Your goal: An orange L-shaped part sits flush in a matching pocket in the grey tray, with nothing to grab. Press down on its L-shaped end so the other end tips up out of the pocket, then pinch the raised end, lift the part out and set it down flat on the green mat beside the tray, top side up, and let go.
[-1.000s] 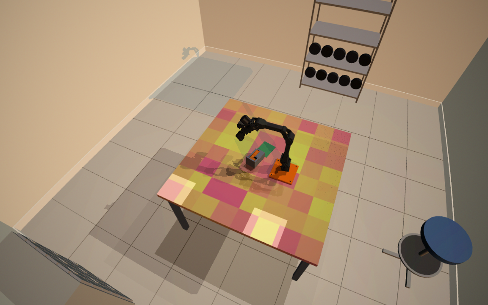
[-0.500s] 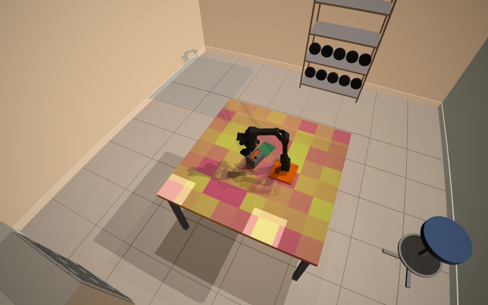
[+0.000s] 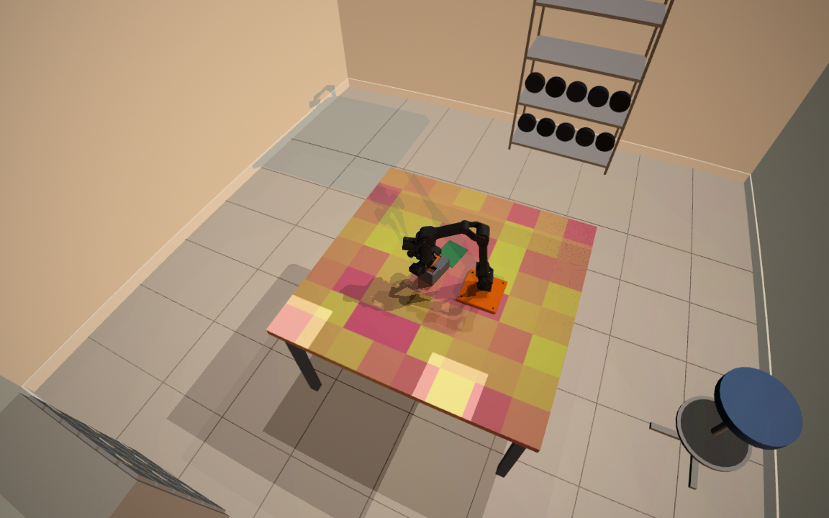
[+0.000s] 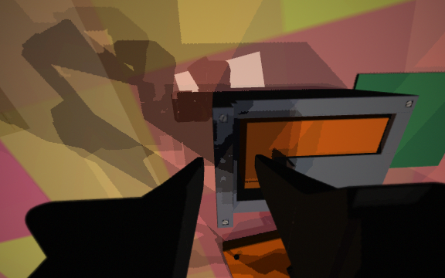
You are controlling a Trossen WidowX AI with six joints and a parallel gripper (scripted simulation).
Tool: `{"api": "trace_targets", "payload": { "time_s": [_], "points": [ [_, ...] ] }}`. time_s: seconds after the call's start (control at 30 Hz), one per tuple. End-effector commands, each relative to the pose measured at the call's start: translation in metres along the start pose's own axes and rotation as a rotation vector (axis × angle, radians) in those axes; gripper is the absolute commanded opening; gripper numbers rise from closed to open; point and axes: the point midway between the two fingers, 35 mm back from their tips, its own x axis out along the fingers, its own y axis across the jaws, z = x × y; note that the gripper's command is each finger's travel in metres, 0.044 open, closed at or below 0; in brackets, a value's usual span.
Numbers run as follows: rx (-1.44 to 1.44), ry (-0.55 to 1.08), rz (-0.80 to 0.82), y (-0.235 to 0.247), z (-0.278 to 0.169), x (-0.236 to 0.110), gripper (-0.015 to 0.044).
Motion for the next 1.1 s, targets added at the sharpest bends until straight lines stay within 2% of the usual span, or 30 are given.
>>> {"api": "trace_targets", "payload": {
  "time_s": [0.0, 1.07],
  "points": [
    [0.004, -0.002, 0.005, 0.000, -0.001, 0.007, 0.0180],
    [0.004, -0.002, 0.005, 0.000, -0.001, 0.043, 0.0180]
  ]
}}
